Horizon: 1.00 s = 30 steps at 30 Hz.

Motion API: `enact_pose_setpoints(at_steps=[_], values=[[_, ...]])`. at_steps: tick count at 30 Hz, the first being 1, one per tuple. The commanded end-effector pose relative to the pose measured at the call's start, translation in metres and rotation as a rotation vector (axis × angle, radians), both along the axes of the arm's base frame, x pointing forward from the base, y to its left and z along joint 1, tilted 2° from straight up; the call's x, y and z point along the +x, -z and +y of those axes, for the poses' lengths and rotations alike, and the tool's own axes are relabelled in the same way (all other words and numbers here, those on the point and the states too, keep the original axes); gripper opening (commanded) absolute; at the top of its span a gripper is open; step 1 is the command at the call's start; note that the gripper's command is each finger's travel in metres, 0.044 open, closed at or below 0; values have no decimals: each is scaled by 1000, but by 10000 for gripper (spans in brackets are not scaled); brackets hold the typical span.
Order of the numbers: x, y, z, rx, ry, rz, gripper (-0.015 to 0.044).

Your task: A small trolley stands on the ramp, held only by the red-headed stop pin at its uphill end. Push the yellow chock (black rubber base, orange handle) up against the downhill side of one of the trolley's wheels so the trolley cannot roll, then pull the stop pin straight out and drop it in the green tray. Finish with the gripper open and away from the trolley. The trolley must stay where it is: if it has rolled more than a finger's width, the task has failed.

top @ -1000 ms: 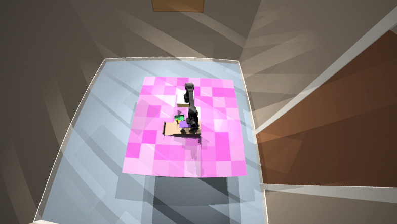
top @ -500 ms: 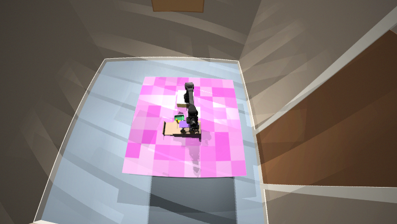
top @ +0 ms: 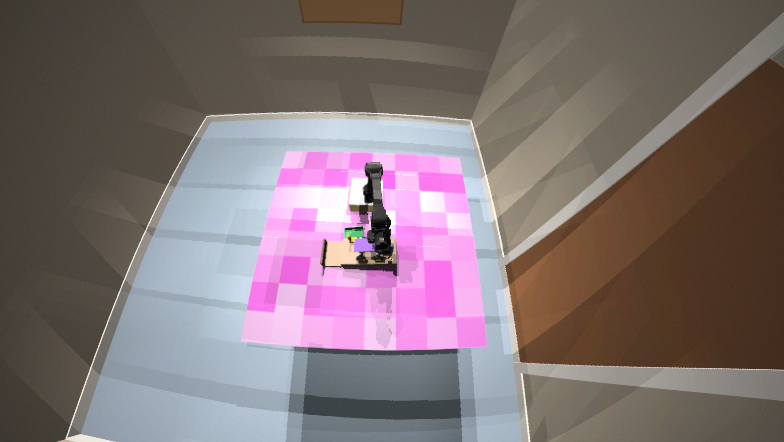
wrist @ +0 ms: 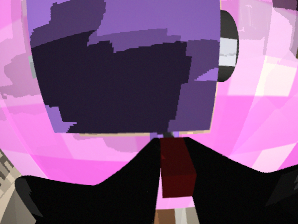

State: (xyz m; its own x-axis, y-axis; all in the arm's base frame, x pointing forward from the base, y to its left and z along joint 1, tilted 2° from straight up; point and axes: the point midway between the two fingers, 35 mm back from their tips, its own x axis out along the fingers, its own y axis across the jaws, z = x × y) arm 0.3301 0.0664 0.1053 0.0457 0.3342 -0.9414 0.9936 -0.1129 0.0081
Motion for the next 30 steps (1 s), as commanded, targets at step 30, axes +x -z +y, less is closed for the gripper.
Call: enact_pose_setpoints(at_steps=[30], values=[[-1, -20, -4, 3, -5, -5, 0]])
